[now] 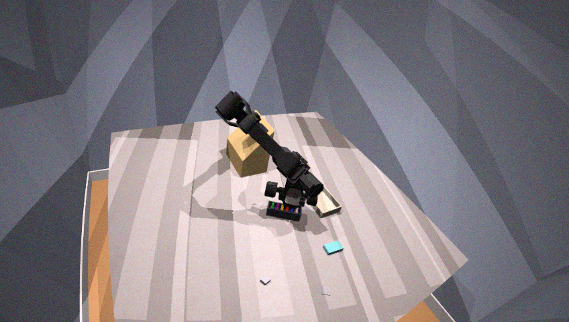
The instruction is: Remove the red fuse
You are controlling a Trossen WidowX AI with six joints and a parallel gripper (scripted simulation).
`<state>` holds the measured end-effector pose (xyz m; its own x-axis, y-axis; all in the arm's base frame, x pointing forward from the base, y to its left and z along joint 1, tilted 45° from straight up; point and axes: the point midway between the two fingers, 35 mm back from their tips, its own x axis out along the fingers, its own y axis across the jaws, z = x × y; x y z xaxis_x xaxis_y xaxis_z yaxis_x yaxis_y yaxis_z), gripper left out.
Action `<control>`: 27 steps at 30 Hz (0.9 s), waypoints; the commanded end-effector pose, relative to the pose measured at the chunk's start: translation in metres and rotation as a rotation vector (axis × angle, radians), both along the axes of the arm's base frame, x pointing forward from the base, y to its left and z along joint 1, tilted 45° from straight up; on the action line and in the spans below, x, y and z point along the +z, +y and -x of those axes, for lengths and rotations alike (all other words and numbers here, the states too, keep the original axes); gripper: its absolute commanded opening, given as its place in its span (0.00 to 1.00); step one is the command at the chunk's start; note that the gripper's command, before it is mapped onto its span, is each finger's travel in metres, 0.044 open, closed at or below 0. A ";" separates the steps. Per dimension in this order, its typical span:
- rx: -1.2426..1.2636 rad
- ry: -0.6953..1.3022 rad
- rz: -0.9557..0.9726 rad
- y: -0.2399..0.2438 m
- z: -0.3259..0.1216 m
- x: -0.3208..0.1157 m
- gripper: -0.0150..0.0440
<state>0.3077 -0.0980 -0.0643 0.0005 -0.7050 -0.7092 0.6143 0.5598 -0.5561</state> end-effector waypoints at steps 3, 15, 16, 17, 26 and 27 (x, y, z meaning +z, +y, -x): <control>0.000 0.000 0.000 0.000 0.000 0.000 0.30; 0.000 0.000 0.000 0.001 0.000 0.001 0.25; 0.000 0.000 0.000 0.002 0.000 0.002 0.25; 0.000 0.000 0.000 0.002 0.000 0.002 0.25; 0.000 0.001 0.000 0.005 0.000 0.005 0.25; 0.000 0.001 0.000 0.006 0.000 0.005 0.25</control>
